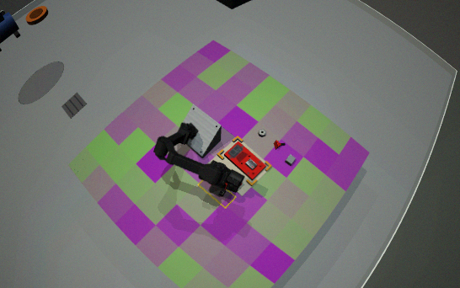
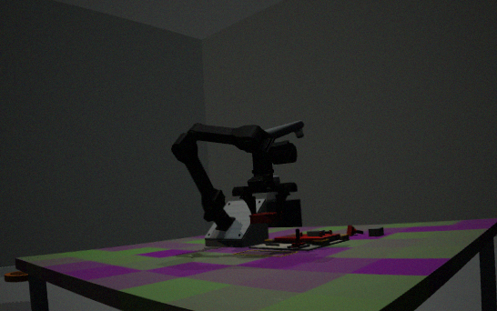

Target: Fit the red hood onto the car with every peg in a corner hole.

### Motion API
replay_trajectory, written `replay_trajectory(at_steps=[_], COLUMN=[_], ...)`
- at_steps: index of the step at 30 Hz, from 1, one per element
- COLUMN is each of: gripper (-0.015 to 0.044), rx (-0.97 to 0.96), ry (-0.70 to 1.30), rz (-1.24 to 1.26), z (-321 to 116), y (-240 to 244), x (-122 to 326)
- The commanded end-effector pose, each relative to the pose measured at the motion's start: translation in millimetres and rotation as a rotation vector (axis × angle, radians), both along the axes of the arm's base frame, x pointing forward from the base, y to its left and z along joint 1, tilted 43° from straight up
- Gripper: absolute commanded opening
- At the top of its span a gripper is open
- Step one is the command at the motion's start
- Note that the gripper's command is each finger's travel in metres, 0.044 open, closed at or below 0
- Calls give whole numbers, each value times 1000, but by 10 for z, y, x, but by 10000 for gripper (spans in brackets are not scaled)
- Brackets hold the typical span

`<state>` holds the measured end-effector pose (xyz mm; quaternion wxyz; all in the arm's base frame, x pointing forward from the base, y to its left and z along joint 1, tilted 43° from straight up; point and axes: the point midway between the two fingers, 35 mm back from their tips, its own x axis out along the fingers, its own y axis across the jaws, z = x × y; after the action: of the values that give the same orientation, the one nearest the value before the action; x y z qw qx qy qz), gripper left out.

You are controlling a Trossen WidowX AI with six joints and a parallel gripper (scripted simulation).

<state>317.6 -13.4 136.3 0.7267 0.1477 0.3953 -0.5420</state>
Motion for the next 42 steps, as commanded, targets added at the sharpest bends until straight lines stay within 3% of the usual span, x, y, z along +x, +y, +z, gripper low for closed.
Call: replay_trajectory(at_steps=[1, 16, 31, 42], gripper=[0, 0, 0, 0], rx=[-2, -41, -105, -108], ry=[66, 413, 758, 772], rz=[80, 473, 851, 867], z=[-102, -683, -1335, -1419], y=[150, 896, 1592, 1551], x=[65, 224, 105, 99])
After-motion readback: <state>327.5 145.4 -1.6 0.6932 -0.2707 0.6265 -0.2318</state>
